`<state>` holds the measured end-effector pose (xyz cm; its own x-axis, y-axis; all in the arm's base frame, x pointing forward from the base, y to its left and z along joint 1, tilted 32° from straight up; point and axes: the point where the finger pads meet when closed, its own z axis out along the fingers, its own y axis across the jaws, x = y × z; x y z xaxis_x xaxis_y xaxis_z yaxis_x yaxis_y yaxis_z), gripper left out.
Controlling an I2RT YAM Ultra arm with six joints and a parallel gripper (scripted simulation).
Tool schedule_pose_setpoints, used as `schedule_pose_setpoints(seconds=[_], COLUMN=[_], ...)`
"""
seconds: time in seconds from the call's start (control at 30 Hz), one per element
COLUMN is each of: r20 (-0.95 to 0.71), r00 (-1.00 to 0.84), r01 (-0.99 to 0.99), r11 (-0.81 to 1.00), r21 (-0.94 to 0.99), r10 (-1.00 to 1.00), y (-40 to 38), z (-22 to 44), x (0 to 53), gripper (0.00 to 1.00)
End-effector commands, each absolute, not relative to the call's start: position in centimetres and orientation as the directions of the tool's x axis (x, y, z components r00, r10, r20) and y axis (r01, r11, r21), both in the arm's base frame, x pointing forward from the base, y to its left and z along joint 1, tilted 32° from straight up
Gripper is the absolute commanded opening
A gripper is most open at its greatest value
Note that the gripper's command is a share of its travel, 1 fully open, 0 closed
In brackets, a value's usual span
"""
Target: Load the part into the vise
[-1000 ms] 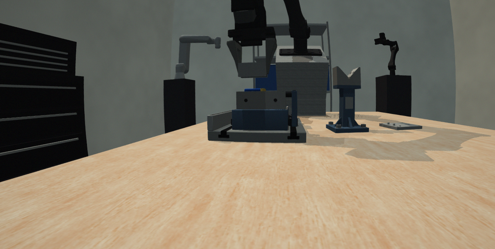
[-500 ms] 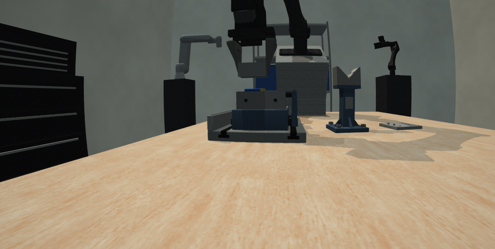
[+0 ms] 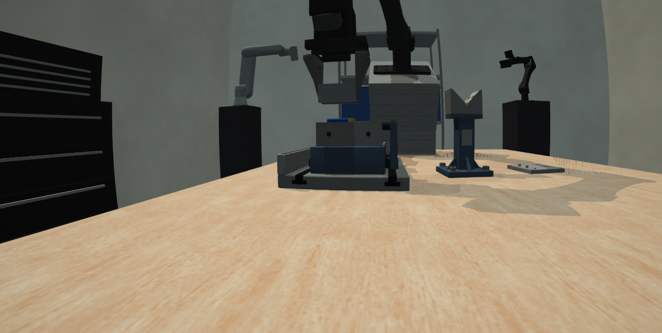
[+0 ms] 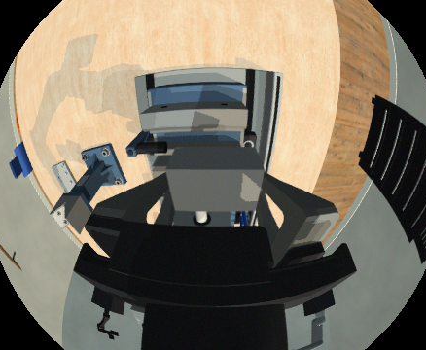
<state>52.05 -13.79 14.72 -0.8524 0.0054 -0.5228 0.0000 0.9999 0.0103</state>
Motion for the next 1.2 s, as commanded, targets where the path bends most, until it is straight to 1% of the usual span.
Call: schedule_pose_setpoints(seconds=[0.0,1.17], r20=[-0.568,-0.565], r00=[-0.823,-0.825], r01=[0.007,0.006], r11=[1.000,1.000], r21=[-0.006,-0.005], r10=[0.002,0.002], y=[-14.11,-14.03], z=[16.80,16.54], x=[52.74,52.67], gripper=[0.00,0.00])
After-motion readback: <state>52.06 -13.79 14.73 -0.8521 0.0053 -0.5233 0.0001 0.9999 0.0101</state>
